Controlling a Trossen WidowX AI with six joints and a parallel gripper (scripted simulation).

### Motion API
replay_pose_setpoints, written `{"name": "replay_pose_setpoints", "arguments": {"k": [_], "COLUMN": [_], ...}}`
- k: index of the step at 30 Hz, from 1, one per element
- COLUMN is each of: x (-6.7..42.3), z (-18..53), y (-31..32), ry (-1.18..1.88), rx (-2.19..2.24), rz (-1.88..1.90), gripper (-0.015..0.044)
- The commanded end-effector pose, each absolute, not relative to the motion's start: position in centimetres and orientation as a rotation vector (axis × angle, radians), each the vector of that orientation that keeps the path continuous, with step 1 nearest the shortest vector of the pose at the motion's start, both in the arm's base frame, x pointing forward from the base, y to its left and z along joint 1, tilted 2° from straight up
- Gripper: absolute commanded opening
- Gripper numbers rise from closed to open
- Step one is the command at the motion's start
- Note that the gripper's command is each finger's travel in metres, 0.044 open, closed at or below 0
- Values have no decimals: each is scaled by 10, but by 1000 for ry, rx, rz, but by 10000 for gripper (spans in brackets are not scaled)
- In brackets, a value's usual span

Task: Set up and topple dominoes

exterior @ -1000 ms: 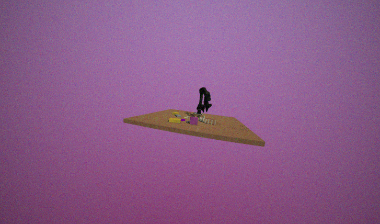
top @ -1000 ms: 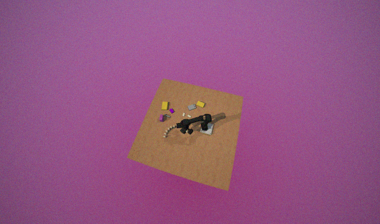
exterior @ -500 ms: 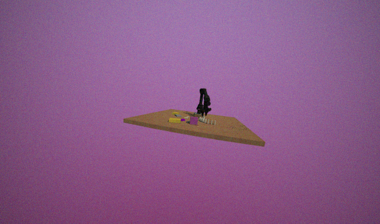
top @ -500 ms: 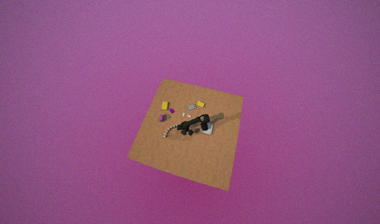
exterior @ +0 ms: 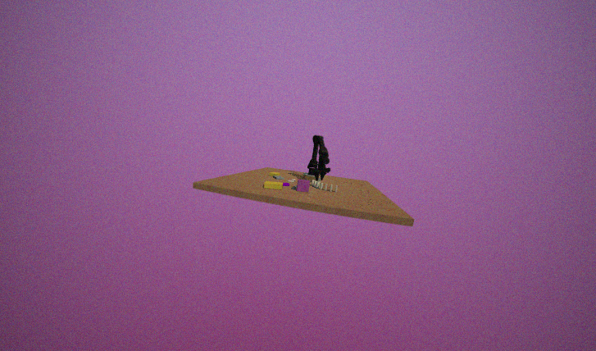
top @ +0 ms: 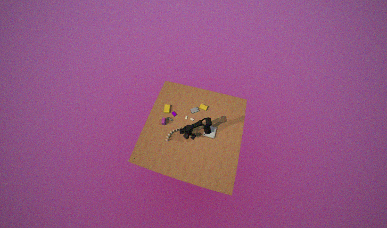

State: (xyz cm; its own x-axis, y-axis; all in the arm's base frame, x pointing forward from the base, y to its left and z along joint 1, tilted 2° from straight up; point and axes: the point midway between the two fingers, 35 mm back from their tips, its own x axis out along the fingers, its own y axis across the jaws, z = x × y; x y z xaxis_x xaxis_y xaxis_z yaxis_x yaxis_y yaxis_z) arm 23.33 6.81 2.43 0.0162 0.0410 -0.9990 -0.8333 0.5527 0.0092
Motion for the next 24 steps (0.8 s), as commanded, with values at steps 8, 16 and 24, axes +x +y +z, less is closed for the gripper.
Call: {"name": "replay_pose_setpoints", "arguments": {"k": [8,16,24], "x": [232,232,241], "z": [22,22,73], "y": [67,67,68], "ry": [1402,1402,1401], "rx": [-741,-741,-741], "rz": [783,783,784], "gripper": [151,107,107]}}
